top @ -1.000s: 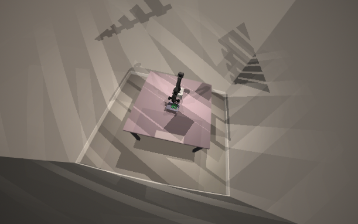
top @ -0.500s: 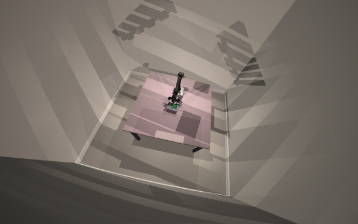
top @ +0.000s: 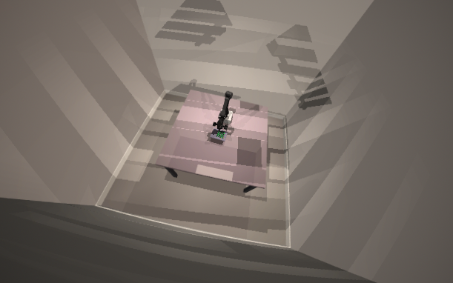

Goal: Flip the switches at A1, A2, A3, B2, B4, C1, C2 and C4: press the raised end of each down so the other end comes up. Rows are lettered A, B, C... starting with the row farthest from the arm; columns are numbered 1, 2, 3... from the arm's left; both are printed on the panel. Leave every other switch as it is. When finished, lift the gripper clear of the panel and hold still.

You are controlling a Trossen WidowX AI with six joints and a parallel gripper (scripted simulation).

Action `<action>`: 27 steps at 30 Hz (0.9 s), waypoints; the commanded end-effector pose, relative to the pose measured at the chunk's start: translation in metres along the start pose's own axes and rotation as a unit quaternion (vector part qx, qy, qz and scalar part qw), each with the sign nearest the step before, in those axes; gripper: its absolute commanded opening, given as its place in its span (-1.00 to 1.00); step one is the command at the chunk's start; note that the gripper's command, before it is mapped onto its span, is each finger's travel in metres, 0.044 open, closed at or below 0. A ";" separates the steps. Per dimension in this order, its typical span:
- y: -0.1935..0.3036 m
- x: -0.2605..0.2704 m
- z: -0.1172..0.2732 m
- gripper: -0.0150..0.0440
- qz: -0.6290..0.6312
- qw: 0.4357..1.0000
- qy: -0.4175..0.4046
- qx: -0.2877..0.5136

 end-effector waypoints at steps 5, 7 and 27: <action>0.000 0.000 -0.002 -0.49 0.003 1.000 -0.002 -0.001; 0.000 0.000 -0.002 -0.49 0.003 1.000 -0.002 -0.001; -0.005 -0.001 0.036 -0.49 0.002 1.000 -0.002 0.008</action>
Point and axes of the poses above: the point midway between the two fingers, 35 mm back from their tips, its own z axis back along the fingers, its own x axis across the jaws, y = z × x, the point moved 5 cm from there along z, back along the fingers, and after that the axes turned 8 degrees about z, right-handed, at the moved point
